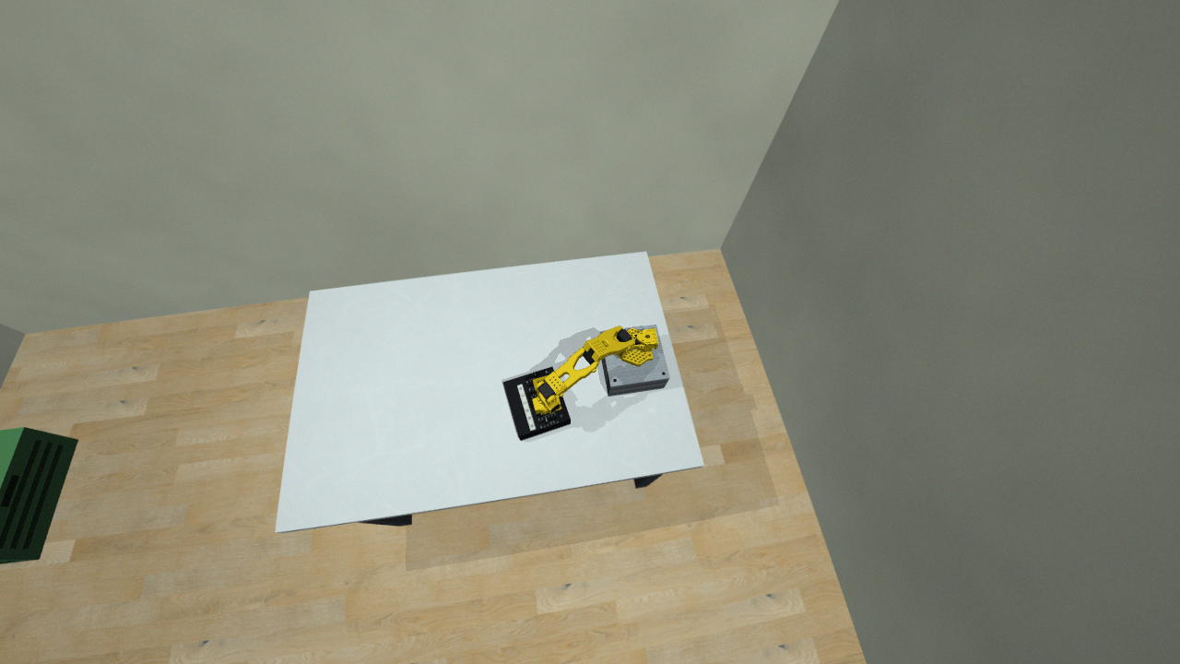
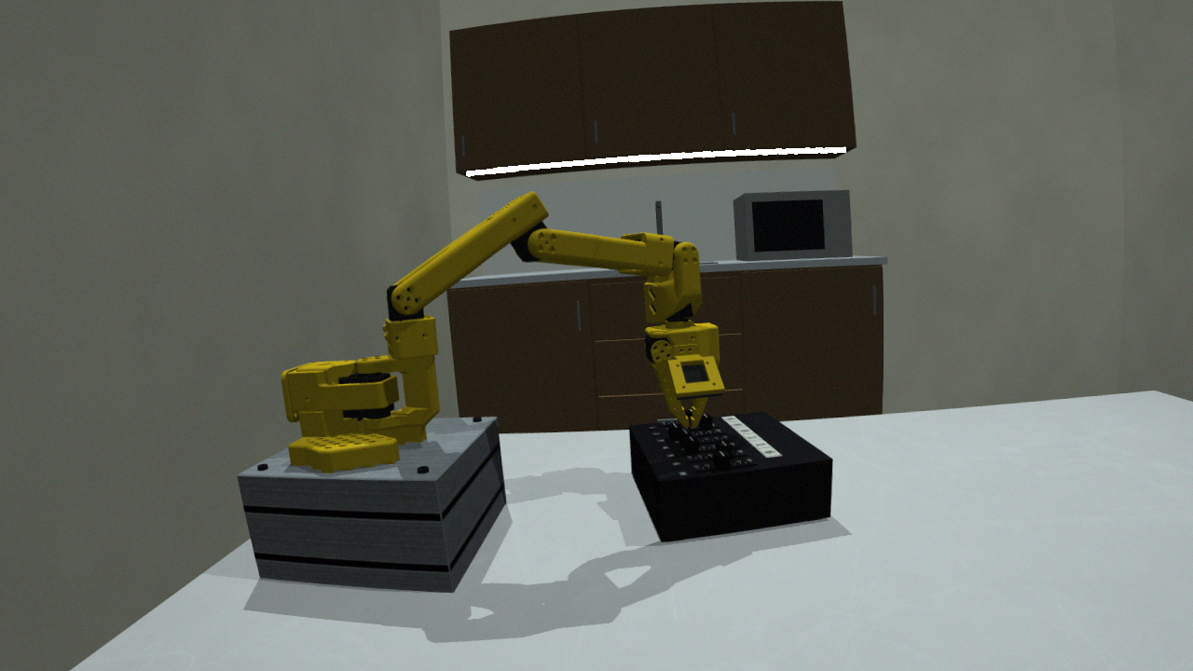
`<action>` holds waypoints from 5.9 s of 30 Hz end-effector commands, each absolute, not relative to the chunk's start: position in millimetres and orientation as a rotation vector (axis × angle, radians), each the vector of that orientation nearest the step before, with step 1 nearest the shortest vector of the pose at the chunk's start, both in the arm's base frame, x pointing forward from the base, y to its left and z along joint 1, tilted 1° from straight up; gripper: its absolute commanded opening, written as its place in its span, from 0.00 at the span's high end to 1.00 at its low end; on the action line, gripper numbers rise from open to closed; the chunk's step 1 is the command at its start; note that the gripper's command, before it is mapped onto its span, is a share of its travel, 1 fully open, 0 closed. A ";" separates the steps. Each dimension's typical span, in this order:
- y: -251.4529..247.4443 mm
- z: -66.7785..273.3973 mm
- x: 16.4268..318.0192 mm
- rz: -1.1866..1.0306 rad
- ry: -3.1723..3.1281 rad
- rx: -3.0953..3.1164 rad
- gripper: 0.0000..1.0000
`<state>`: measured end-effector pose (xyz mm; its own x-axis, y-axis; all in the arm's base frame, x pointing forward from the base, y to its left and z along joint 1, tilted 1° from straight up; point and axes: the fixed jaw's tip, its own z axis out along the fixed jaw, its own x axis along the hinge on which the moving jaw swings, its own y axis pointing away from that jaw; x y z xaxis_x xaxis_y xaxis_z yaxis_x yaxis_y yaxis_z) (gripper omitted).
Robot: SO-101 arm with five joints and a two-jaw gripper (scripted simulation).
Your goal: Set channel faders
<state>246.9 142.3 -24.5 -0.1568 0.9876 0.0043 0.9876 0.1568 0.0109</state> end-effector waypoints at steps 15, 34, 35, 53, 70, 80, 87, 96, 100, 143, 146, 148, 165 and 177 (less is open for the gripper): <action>138.2 -27.2 248.5 0.002 2.380 2.050 1.00; 137.7 -27.2 245.0 0.002 2.384 2.045 1.00; 137.6 -27.2 244.4 0.002 2.385 2.044 1.00; 136.3 -27.3 239.2 0.002 2.391 2.038 1.00; 139.7 -25.3 240.1 0.002 2.400 2.027 1.00; 139.7 -22.7 240.2 0.002 2.400 2.027 1.00; 139.7 -17.3 240.2 0.002 2.399 2.027 1.00; 139.6 -10.7 240.2 0.002 2.399 2.027 1.00; 139.5 -9.5 240.1 0.002 2.399 2.028 1.00; 144.5 -0.6 244.0 0.004 2.407 2.018 1.00; 144.6 0.9 244.3 0.009 2.406 2.017 1.00; 144.8 2.7 244.7 0.014 2.405 2.017 1.00; 145.8 21.1 247.7 0.072 2.392 2.011 1.00; 145.7 22.6 247.7 0.076 2.391 2.010 1.00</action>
